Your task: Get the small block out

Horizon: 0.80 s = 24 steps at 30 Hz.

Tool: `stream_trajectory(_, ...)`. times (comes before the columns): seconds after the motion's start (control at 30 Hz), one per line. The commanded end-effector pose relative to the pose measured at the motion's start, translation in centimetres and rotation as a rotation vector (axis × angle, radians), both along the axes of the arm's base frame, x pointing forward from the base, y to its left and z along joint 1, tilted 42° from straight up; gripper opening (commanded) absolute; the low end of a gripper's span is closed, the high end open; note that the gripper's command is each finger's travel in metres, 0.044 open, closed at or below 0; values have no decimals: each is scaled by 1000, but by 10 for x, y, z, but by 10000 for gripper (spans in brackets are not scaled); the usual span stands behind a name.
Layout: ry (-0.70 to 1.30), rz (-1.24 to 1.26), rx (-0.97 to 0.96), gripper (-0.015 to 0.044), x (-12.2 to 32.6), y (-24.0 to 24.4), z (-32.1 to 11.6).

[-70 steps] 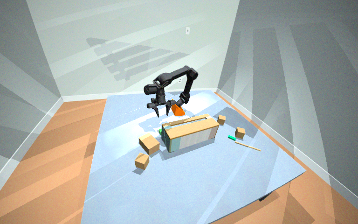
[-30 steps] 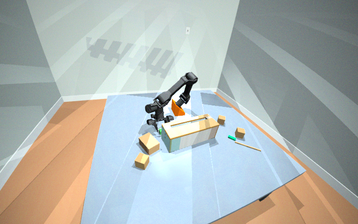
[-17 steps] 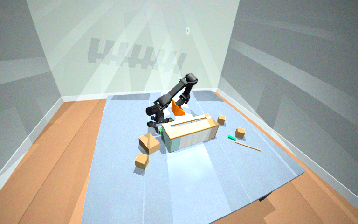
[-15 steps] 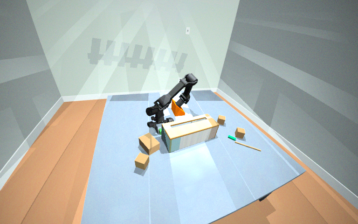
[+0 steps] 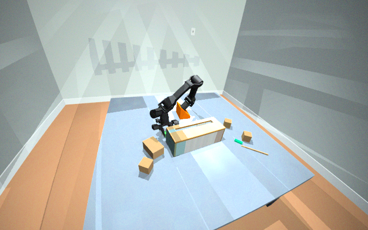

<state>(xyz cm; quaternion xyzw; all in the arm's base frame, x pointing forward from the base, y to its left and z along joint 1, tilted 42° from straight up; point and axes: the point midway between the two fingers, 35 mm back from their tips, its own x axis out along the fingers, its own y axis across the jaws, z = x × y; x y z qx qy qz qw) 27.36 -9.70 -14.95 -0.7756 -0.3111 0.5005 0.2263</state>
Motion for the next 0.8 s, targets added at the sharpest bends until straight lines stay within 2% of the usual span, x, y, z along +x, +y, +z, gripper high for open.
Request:
stream_trajectory(0.0,-13,-5,-20,0,5,-22,19)
stream_trajectory(0.3,-4,-12,-22,0,5,-38,41)
stream_trajectory(0.77,156,-205,-52,0,-1,-49,93)
